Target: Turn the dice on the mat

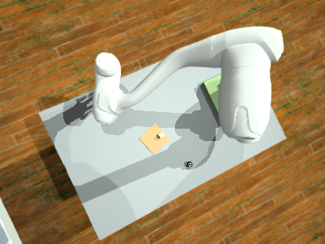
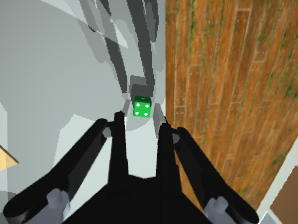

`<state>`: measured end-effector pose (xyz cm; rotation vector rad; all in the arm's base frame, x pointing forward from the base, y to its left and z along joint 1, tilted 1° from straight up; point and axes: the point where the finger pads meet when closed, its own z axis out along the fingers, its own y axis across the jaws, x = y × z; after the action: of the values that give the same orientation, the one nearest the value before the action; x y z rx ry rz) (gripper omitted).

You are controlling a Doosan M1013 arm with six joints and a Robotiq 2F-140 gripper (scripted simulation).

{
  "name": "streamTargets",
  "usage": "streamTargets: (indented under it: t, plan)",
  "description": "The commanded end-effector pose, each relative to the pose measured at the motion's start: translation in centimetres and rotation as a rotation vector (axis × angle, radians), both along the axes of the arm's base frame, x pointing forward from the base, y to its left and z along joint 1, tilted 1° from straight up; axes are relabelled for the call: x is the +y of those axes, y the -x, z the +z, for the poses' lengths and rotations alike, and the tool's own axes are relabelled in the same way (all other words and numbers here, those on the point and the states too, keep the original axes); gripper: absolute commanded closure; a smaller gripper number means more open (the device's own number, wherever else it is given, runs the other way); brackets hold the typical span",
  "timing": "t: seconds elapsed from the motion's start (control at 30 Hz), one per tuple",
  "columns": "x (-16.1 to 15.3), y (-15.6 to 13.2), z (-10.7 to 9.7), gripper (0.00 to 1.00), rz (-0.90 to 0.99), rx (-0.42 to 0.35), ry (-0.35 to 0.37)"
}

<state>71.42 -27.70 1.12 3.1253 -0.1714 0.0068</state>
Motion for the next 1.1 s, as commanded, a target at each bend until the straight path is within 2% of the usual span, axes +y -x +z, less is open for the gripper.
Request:
streamTargets:
  t: [0.0,0.4,1.07]
  plan:
    - [0.0,0.0,-0.5,0.65,0.000,0.000,0.000]
    - [0.0,0.0,-1.9,0.65,0.000,0.000,0.000]
    - [0.0,0.0,-2.0,0.65,0.000,0.000,0.000]
